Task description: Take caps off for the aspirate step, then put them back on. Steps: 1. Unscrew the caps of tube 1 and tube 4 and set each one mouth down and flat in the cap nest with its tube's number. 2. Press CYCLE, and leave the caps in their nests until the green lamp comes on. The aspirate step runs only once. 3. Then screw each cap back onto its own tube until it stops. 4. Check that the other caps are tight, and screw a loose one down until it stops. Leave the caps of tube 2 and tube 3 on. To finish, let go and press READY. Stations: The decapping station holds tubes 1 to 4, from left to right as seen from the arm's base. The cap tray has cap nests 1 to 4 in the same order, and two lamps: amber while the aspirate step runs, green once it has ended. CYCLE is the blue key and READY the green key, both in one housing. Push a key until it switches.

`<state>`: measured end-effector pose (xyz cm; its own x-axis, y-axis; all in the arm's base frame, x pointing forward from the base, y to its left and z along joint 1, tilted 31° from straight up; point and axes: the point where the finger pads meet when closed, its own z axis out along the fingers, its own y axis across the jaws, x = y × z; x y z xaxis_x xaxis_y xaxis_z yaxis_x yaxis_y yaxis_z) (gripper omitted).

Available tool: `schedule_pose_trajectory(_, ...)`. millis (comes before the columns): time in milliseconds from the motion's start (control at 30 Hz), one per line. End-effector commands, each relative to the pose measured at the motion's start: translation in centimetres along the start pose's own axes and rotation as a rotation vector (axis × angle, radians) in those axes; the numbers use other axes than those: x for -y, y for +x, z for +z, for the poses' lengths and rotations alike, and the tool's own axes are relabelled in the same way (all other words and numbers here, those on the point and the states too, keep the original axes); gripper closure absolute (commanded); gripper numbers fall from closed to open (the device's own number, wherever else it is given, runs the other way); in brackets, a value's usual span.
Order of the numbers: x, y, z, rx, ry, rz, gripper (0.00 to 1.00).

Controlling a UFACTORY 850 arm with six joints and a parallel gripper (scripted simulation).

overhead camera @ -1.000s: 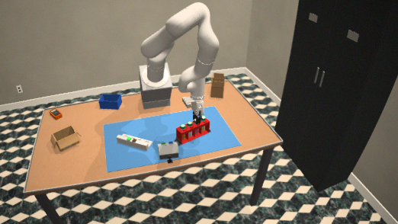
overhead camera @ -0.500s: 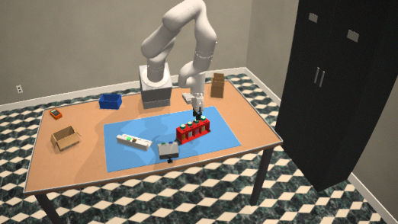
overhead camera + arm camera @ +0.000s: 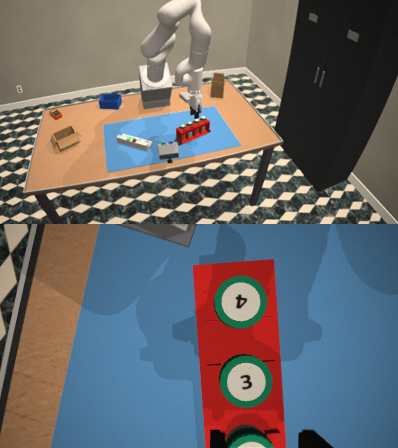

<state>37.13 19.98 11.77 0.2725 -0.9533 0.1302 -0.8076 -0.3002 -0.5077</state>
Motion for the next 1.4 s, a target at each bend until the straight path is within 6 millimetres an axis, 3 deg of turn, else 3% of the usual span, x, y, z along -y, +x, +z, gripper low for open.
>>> schedule_pose_trajectory(0, 0.3, 2.4, -0.1, -0.002, -0.010, -0.248, 0.54)
schedule_pose_trajectory(67, 0.3, 3.4, -0.1, -0.002, -0.010, -0.320, 0.54)
schedule_pose_trajectory(433, 0.3, 3.4, -0.1, -0.002, -0.010, -0.320, 0.54)
schedule_pose_trajectory(833, 0.3, 3.5, 3.5, -0.002, -0.010, -0.320, 0.54)
schedule_pose_trajectory(1367, 0.3, 3.5, 3.8, -0.002, -0.010, -0.320, 0.54)
